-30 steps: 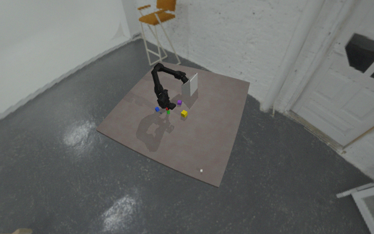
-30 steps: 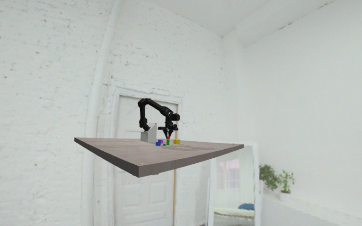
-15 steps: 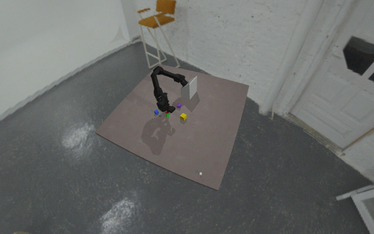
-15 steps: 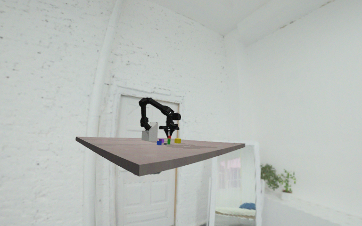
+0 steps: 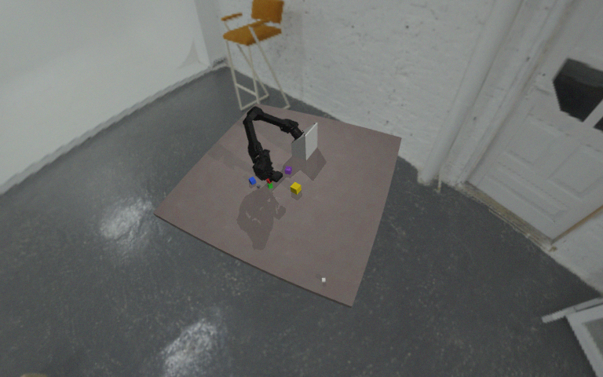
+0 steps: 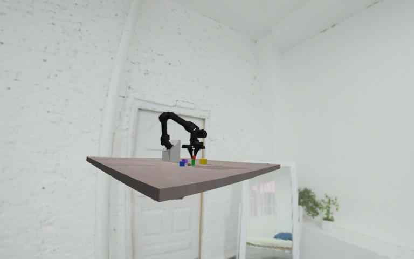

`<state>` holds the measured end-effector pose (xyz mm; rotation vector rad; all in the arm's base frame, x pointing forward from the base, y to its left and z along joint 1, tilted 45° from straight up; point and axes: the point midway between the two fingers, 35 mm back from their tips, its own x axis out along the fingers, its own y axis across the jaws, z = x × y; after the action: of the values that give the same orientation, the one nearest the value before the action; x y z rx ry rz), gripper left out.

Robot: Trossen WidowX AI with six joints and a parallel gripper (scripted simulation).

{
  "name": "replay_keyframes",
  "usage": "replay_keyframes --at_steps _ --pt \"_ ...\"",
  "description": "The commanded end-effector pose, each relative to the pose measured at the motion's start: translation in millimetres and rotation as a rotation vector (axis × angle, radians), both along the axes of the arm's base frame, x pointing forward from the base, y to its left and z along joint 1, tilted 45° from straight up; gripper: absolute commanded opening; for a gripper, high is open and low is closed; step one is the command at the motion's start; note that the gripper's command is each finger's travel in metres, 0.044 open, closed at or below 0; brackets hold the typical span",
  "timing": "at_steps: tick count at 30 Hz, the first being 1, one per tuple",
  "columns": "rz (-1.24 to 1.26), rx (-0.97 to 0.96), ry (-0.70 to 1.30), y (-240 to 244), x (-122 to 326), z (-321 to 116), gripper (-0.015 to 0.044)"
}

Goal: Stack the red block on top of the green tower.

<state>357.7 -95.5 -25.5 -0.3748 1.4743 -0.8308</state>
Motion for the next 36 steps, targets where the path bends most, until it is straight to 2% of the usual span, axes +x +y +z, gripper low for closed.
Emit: replay_keyframes --at_steps 1,13,30,36 --pt "0.0 -0.004 0.005 -2.1 -0.6 -1.6 0.0" --pt "0.0 -0.003 0.005 4.7 1.1 4.8 0.0" --pt "0.0 0.0 0.003 -0.3 -0.1 0.2 0.044" --pt "0.0 0.0 0.003 -0.3 -0.1 0.2 0.044"
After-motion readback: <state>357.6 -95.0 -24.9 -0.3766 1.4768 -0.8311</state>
